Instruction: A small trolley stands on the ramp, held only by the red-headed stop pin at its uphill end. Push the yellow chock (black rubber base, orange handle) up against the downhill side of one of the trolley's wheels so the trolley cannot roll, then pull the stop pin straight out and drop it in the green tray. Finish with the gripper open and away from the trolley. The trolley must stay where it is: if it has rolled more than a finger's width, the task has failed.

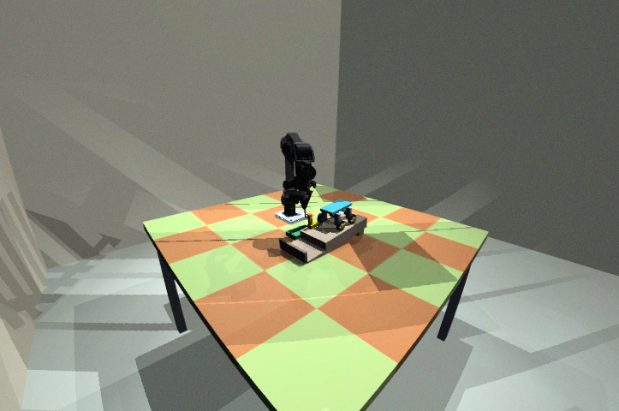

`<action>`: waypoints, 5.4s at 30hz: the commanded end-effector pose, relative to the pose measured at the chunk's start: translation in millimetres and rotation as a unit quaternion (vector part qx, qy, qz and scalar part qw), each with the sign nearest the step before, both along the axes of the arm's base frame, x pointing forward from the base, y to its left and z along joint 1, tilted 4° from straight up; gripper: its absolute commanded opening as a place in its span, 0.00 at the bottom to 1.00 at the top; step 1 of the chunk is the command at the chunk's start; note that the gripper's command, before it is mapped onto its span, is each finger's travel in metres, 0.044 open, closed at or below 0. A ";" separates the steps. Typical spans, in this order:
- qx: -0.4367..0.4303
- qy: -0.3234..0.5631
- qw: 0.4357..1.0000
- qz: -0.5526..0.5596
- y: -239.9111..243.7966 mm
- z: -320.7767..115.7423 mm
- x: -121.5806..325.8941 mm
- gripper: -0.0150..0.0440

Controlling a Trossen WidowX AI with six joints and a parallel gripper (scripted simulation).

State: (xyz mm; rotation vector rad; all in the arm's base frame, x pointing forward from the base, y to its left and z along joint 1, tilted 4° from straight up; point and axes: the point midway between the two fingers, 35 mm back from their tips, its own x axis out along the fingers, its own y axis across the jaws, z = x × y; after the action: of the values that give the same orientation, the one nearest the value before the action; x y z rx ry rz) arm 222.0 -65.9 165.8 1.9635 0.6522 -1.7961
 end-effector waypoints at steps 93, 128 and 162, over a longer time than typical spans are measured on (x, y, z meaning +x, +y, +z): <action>-0.111 -0.029 0.957 -0.266 -11.8 -89.9 -17.7 0.58; -0.111 -0.028 0.957 -0.266 8.2 -103.9 -18.4 0.58; -0.110 -0.028 0.957 -0.266 15.2 -76.5 -23.7 0.96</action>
State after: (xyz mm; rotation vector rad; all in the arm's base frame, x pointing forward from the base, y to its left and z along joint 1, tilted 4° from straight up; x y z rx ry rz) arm 198.5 -50.5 78.5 2.1463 -0.1034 -1.9958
